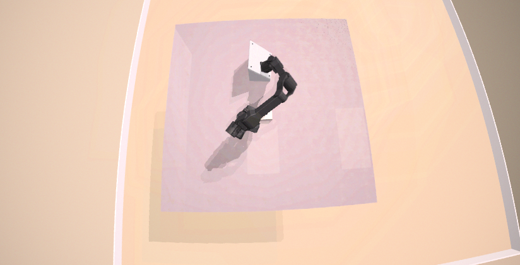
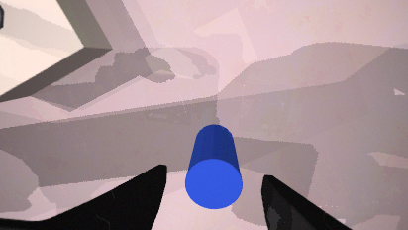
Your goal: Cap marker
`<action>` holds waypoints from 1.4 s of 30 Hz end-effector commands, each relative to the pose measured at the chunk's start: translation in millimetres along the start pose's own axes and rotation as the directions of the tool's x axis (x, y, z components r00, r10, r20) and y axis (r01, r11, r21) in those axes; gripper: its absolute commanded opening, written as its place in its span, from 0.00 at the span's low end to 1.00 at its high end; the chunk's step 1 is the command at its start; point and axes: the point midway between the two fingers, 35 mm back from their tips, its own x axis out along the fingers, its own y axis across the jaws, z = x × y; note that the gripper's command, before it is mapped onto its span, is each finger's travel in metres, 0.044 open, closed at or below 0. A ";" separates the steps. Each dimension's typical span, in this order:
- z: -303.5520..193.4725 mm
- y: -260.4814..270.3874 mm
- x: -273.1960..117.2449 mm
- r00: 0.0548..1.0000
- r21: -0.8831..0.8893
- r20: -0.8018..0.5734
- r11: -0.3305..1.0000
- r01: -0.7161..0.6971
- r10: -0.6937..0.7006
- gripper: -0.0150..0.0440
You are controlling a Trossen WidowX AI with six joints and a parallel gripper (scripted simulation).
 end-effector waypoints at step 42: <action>-1.1 -0.5 1.6 1.000 0.004 0.003 1.000 0.003 -0.003 0.25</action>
